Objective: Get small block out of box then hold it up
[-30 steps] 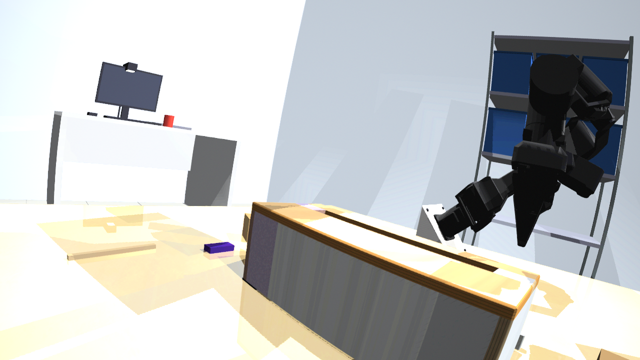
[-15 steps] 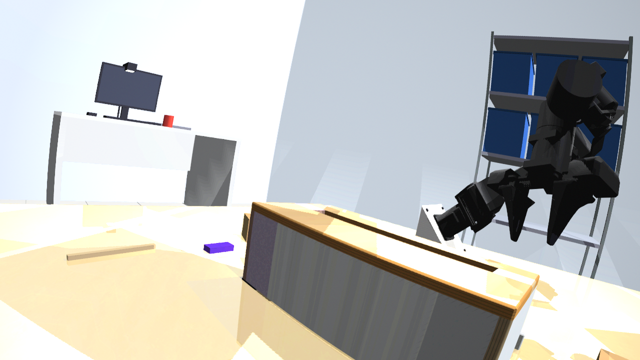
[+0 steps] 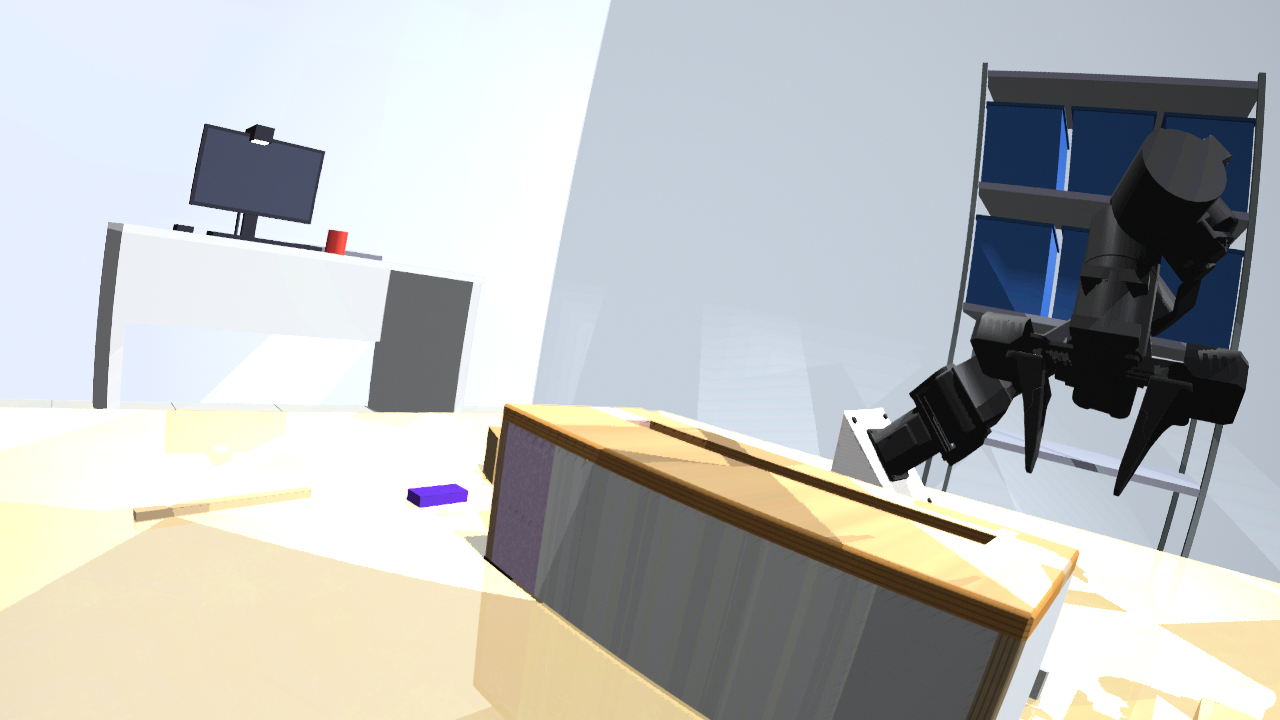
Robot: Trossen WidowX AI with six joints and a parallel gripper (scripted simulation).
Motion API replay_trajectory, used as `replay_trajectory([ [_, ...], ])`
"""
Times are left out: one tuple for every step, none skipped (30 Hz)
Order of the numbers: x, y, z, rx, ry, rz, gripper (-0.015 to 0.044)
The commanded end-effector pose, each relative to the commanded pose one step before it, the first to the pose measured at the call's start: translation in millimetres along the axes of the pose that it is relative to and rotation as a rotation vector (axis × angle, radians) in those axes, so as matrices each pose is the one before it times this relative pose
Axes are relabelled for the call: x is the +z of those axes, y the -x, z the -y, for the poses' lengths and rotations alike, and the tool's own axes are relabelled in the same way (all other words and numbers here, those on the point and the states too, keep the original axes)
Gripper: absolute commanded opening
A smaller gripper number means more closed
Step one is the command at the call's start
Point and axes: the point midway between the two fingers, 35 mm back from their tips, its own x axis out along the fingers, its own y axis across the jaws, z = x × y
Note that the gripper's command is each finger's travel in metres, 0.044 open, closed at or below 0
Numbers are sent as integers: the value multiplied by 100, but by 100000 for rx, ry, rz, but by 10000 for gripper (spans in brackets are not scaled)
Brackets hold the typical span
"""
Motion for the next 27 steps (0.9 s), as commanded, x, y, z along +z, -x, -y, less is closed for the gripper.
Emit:
replay_trajectory([
  [73,-202,-73,476,2216,-493,285],
  [165,-659,-32,270,104,140,285],
  [312,-1086,-31,347,145,160,285],
  [439,-1286,-4,239,121,83,285],
  [509,-1253,27,35,54,-18,285],
  [581,-1213,51,-174,-23,-98,285],
  [653,-1165,68,-386,-110,-156,285],
  [595,-925,63,-482,-162,-158,285],
  [381,-535,38,-360,-131,-102,285],
  [131,-175,12,-132,-49,-35,285],
  [0,0,0,0,0,0,285],
  [0,0,0,0,0,0,285],
  [0,0,0,0,0,0,285],
  [0,0,0,0,0,0,285],
  [7,-27,-1,4,1,2,285],
  [20,-80,-2,12,4,6,285],
  [35,-133,-3,19,6,10,285],
  [43,-159,-3,21,7,11,285],
  [44,-159,-3,19,6,10,285],
  [46,-158,-3,18,6,10,285],
  [47,-158,-3,16,5,9,285],
  [48,-157,-3,14,5,8,285],
  [50,-157,-3,12,4,8,285],
  [51,-156,-2,11,3,7,285],
  [52,-156,-2,9,3,6,285],
  [54,-155,-2,7,2,6,285],
  [55,-155,-2,6,1,5,285],
])
